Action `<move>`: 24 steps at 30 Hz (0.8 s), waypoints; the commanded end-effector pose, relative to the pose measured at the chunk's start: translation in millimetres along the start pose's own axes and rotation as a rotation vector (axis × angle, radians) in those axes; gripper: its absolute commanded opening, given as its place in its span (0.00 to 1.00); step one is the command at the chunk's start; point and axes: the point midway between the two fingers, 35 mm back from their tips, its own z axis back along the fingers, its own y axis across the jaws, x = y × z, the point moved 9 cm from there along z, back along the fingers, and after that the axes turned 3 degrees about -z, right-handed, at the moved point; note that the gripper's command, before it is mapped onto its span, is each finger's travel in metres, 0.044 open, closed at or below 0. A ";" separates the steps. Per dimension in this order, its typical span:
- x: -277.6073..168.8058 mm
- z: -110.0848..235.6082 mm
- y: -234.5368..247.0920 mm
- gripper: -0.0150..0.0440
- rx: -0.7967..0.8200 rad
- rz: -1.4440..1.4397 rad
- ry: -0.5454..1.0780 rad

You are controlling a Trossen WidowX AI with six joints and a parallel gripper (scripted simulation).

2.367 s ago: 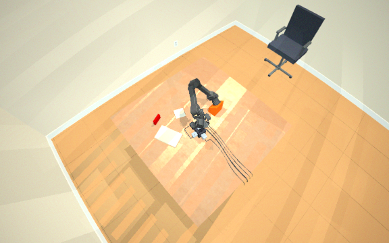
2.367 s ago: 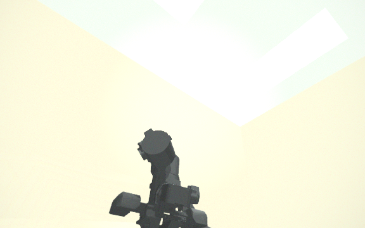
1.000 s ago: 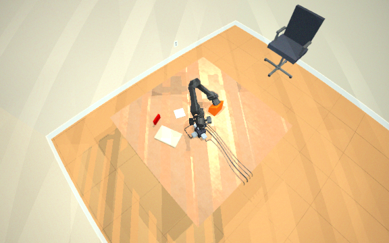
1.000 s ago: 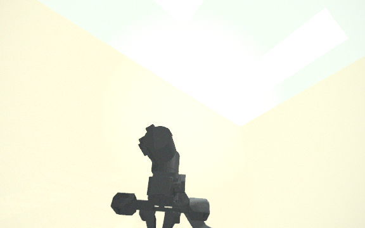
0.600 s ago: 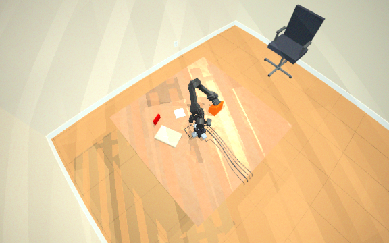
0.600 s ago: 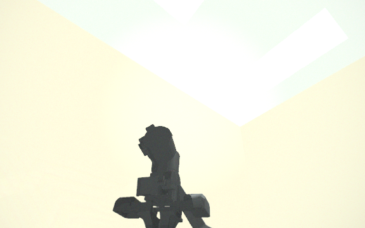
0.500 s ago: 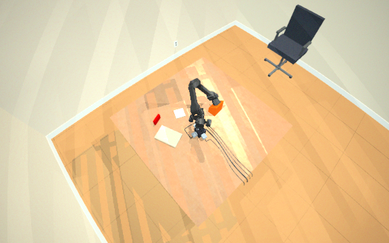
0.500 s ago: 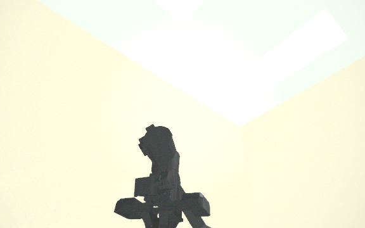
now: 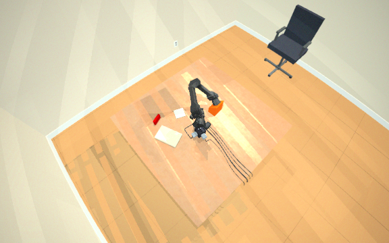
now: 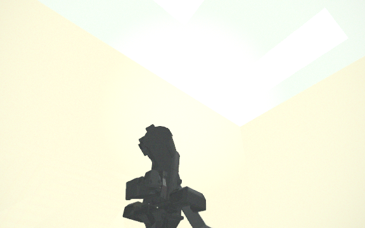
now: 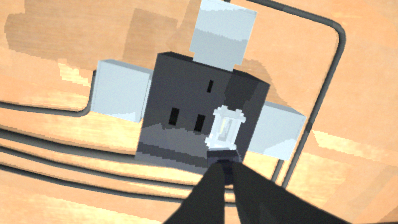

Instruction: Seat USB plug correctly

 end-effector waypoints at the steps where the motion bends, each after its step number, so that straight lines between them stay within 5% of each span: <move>1: -0.3 -0.2 0.0 0.25 0.000 -0.103 0.001; 24: -0.3 -0.2 0.1 0.25 -0.001 -0.705 0.001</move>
